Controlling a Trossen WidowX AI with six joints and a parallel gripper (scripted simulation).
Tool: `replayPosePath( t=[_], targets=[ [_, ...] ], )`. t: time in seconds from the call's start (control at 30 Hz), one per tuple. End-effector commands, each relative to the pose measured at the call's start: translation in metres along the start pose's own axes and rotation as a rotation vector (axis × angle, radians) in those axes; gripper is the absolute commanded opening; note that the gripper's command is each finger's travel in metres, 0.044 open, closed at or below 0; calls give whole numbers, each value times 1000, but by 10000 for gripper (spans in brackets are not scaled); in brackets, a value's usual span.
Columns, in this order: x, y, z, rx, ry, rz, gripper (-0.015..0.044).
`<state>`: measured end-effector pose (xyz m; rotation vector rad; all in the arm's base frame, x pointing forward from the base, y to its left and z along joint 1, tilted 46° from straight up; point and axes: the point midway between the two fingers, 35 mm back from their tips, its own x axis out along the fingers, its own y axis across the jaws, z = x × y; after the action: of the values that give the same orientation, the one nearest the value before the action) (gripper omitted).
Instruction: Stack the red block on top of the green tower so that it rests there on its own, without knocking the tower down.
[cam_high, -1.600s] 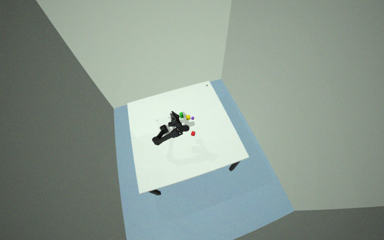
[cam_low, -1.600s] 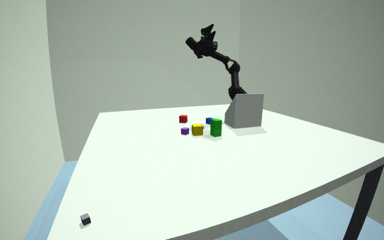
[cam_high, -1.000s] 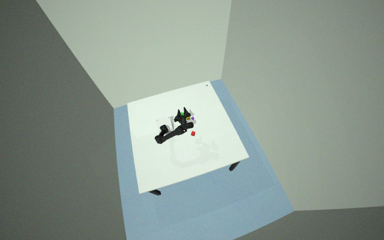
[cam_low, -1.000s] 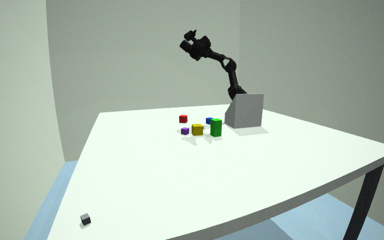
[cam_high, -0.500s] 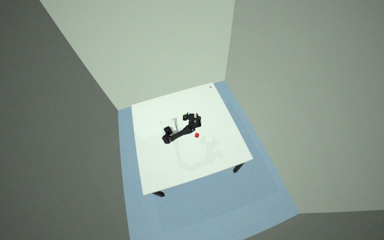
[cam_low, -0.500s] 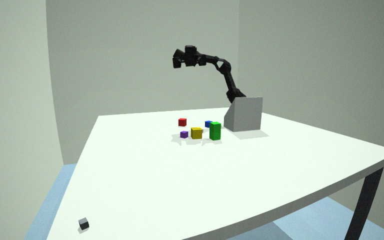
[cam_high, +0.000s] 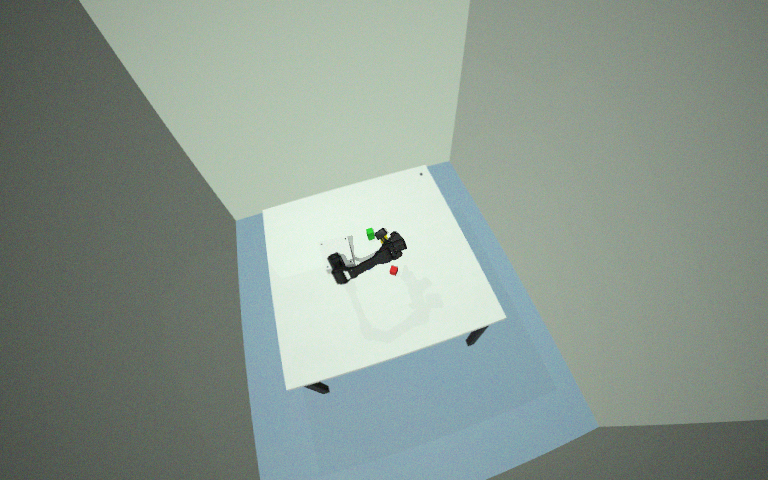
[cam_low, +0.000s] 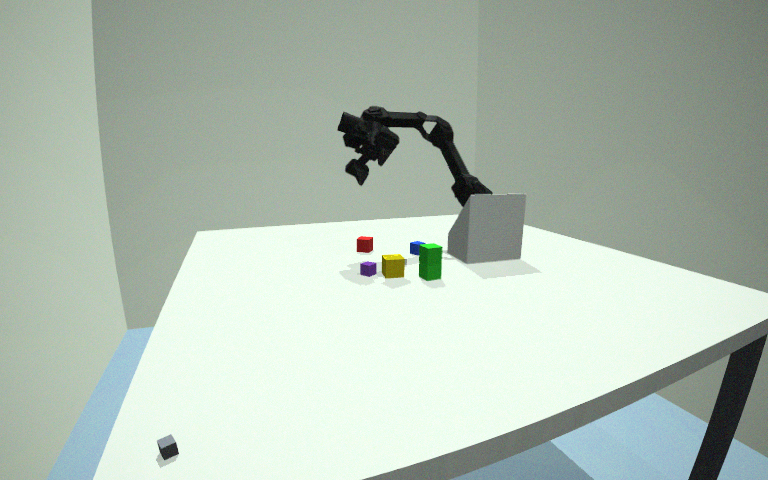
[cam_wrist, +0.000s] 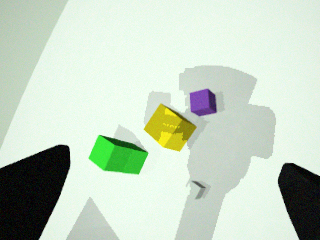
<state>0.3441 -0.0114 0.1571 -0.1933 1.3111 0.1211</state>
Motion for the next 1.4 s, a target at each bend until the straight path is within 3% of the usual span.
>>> replayPosePath(
  t=[0.0,0.27,0.53,0.93,1.37],
  targets=[
    [17,-31,-20,265,129,-189,440],
    [24,-77,-46,609,210,-528,440],
    [20,-113,-63,854,173,-864,440],
    [20,-113,-61,859,171,-871,440],
    [58,-146,-85,858,169,-874,440]
  ],
)
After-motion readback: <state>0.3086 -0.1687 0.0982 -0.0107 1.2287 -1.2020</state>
